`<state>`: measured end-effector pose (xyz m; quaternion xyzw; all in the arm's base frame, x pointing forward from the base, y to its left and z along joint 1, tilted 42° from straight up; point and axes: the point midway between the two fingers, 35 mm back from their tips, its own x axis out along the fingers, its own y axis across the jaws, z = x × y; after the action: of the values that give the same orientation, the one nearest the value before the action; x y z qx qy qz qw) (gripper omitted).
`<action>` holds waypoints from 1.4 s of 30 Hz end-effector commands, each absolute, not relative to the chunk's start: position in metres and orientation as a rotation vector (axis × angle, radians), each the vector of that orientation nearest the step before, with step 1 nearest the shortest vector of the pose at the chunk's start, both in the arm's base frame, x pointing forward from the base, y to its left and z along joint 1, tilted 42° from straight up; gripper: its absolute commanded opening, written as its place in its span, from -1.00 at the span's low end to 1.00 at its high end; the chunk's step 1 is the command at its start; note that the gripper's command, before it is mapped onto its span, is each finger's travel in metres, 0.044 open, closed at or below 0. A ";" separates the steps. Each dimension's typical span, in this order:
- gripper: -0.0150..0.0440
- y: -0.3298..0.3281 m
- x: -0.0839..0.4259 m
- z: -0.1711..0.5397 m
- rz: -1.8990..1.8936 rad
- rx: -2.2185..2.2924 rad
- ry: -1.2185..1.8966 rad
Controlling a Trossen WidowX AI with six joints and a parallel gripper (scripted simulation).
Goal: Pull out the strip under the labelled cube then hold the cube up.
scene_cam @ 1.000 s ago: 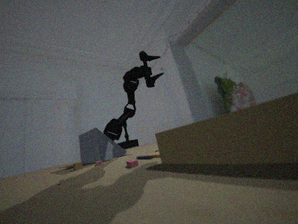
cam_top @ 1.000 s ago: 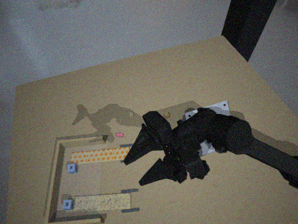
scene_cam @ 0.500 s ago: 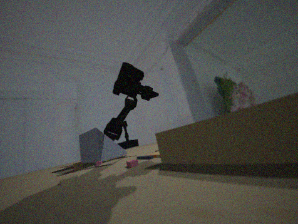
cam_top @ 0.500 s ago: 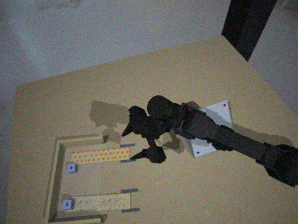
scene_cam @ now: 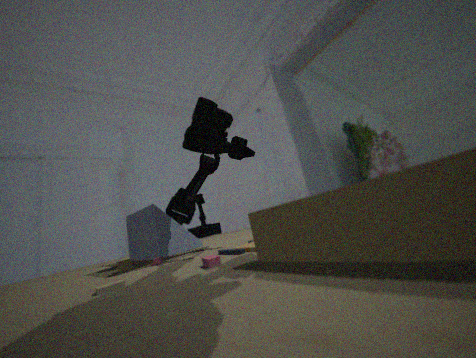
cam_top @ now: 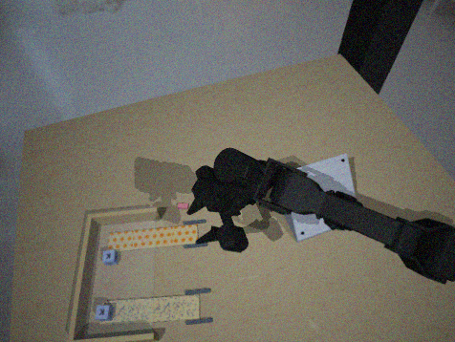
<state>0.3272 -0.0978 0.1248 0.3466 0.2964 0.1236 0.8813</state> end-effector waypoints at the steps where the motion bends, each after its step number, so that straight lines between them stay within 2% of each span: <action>1: 0.33 -0.086 0.352 0.129 0.289 0.757 0.724; 10: -0.47 -0.033 0.401 0.131 0.356 0.817 1.075; 11: -0.49 -0.026 0.405 0.131 0.362 0.818 1.116; 22: -0.49 0.058 0.418 0.129 0.395 0.759 1.542; 42: -0.49 0.070 0.421 0.114 0.395 0.757 1.548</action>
<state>0.4220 0.0658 0.1212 0.3304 0.6729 0.1765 0.6379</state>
